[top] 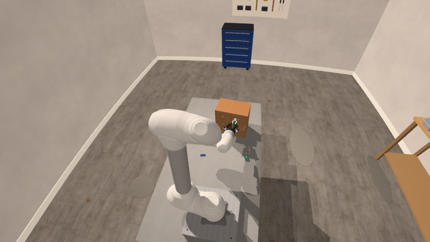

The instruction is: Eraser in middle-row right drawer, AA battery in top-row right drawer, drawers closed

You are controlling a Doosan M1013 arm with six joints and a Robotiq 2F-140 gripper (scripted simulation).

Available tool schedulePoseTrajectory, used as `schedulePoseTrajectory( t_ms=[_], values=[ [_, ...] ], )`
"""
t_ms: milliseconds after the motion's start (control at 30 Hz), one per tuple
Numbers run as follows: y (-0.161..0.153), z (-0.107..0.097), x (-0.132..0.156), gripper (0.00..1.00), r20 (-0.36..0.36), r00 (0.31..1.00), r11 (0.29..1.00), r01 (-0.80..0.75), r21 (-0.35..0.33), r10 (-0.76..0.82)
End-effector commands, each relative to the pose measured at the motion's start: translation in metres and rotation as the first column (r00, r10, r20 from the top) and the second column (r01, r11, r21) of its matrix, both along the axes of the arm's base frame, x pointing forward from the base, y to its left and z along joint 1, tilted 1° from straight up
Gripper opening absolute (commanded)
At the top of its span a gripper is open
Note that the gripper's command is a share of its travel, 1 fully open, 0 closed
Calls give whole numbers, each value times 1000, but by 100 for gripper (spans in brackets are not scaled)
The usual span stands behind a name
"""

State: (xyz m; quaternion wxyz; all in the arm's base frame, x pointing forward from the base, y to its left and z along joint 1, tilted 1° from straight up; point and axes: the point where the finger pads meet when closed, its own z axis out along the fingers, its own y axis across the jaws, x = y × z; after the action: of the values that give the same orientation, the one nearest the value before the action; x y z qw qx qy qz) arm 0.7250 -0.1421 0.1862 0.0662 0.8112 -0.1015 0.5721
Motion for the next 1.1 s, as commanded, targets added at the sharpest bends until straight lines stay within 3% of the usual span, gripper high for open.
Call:
schedulePoseTrajectory(
  t_ms=[0,700,1033,1067],
  values=[
    [0,0,0,11,0,1000,1000,0,0,0],
    [0,0,0,11,0,1000,1000,0,0,0],
    [0,0,0,23,0,1000,1000,0,0,0],
    [0,0,0,100,0,1000,1000,0,0,0]
  ],
)
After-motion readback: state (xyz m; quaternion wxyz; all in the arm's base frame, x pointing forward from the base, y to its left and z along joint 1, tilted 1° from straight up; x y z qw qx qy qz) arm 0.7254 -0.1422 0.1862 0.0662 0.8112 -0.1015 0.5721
